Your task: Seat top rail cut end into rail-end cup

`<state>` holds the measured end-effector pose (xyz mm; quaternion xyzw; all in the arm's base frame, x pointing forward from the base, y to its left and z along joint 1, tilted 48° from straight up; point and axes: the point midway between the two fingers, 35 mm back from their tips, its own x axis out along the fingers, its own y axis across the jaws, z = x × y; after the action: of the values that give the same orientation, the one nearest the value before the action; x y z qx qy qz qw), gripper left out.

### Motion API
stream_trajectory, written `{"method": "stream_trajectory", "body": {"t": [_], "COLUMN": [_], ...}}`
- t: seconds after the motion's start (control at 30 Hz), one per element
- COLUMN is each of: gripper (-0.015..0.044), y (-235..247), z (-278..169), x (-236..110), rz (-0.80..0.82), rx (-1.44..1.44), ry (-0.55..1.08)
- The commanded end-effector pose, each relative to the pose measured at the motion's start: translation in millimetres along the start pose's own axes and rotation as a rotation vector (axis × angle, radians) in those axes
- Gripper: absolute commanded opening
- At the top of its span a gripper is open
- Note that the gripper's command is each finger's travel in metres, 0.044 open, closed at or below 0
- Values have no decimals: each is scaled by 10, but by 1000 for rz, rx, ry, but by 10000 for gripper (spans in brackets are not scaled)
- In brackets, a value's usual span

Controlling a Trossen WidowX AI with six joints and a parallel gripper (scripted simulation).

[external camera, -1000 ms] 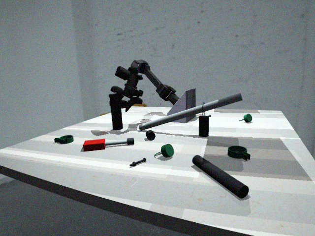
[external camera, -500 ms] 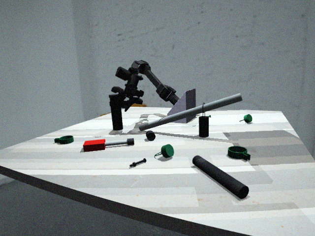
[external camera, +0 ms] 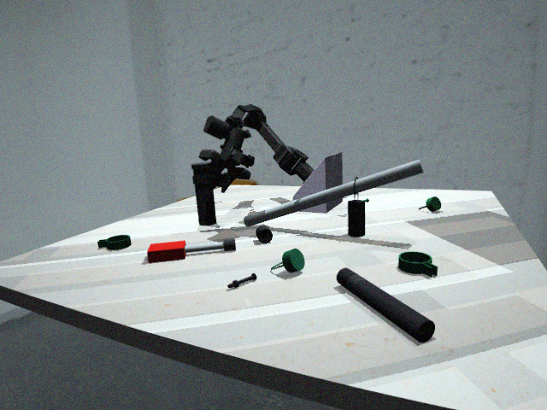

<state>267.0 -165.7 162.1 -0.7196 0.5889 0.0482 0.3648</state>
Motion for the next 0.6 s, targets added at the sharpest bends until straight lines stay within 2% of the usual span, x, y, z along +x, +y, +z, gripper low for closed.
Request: {"method": "stream_trajectory", "body": {"t": [0.0,0.57], "gripper": [0,0], "y": [25,136], "z": [8,-6], "x": [-13,-77], "rz": [-1,-1], "rx": [-26,-148], "ry": [-15,-85]}}
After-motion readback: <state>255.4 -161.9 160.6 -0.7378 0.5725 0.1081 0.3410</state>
